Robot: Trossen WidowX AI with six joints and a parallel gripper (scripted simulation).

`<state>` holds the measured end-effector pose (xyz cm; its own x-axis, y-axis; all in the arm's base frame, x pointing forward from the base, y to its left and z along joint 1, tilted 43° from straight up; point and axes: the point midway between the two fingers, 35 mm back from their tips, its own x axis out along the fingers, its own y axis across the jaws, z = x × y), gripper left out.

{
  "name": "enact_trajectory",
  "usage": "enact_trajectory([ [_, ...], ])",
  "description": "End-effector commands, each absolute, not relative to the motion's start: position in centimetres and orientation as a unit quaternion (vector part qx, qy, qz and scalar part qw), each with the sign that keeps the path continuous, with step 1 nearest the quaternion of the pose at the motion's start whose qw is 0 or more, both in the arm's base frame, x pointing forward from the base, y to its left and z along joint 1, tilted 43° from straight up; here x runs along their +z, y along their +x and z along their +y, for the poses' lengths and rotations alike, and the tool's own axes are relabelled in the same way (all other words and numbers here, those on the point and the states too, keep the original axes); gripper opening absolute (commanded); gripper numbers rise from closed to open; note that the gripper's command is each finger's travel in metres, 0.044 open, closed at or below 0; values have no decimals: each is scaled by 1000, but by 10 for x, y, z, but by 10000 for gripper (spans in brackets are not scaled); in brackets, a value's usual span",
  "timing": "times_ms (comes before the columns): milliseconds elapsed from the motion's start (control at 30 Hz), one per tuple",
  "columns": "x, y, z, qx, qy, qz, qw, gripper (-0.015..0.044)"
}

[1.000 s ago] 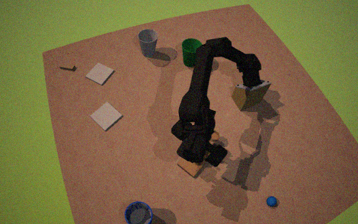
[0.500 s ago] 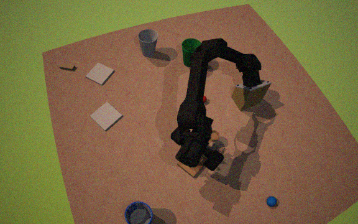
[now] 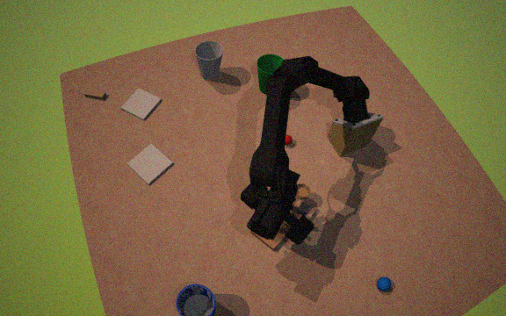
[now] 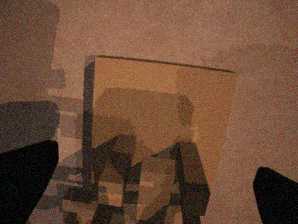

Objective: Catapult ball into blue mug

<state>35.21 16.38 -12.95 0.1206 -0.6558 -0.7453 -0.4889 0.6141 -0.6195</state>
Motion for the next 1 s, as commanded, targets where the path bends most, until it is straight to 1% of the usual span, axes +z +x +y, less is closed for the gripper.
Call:
enact_trajectory([
  [0,-136,351,157,-68,-439,660,605,440],
  [533,-150,352,143,-69,-440,660,605,440],
  [900,-148,354,146,-70,-435,660,609,151],
  [967,-148,354,146,-70,-435,660,609,138],
])
